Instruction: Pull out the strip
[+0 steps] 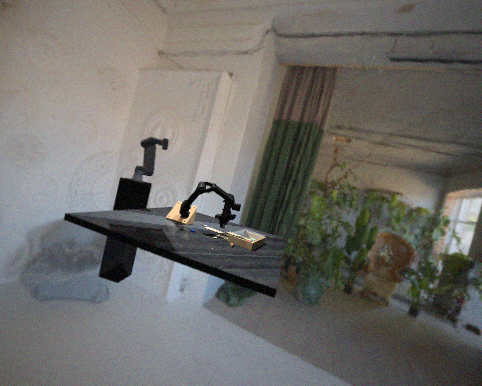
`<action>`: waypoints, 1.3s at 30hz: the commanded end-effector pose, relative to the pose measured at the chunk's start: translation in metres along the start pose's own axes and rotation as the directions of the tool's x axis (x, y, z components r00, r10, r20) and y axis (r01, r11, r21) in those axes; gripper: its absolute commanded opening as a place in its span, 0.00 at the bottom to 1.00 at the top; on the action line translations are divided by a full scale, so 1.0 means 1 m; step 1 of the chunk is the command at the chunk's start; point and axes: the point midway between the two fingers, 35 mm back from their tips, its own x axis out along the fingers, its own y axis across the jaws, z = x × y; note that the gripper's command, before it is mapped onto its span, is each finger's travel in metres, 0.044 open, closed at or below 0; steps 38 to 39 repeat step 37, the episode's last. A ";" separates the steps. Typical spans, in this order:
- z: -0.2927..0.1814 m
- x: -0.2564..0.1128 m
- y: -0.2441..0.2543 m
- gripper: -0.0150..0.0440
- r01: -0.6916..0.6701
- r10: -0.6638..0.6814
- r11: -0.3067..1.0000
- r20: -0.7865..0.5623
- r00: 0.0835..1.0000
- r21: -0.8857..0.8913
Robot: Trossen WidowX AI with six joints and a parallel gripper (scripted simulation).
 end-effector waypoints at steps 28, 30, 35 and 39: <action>-0.032 -0.037 -0.012 0.25 -0.007 0.007 1.000 0.000 1.000 0.002; -0.032 -0.037 -0.012 0.25 -0.007 0.007 1.000 0.000 1.000 0.002; -0.032 -0.037 -0.012 0.25 -0.007 0.007 1.000 0.000 1.000 0.002; -0.032 -0.037 -0.012 0.25 -0.007 0.007 1.000 0.000 1.000 0.002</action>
